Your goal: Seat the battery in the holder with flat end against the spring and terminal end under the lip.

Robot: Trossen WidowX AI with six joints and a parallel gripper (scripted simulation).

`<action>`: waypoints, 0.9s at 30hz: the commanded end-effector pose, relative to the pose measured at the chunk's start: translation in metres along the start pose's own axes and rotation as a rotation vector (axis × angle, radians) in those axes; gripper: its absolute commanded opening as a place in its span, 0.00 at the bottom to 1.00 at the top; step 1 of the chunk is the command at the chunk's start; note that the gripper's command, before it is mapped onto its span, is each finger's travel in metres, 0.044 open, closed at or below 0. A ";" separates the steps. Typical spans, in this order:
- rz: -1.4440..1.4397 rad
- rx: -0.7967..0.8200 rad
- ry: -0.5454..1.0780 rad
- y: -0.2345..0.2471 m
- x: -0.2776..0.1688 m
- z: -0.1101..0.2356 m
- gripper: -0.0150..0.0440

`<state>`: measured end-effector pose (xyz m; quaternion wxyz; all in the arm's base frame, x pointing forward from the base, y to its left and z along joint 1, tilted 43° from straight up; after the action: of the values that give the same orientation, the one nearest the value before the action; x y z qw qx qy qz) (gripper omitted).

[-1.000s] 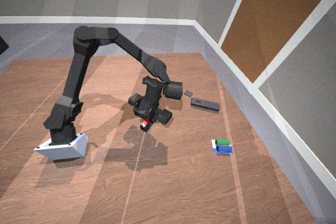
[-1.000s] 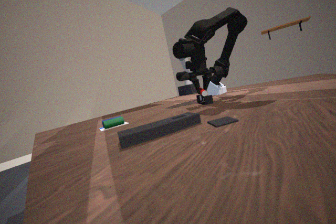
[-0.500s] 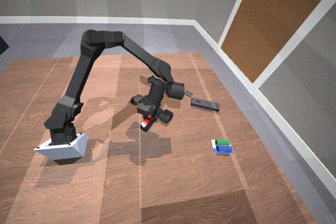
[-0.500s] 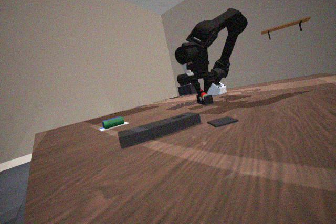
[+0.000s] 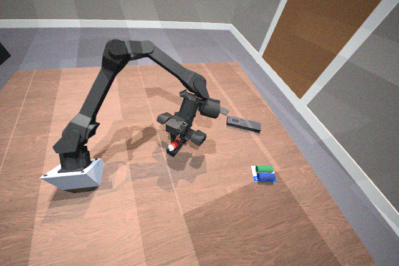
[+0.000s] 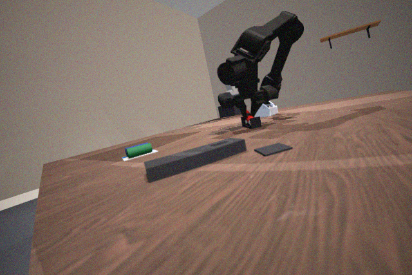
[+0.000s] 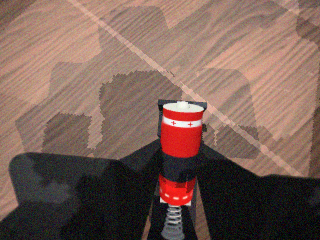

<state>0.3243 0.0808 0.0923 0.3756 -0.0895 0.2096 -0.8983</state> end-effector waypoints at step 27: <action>-0.001 0.002 -0.014 -0.005 -0.020 0.007 0.39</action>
<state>0.3346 0.0927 0.0987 0.3753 -0.0985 0.2061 -0.8983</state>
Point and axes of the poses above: the point midway between the two fingers, 35 mm back from their tips, its own z axis back along the fingers, its own y axis across the jaws, x = y × z, the point moved 5 cm from there along z, back along the fingers, and after that the axes turned 15 degrees about -z, right-handed, at the moved point
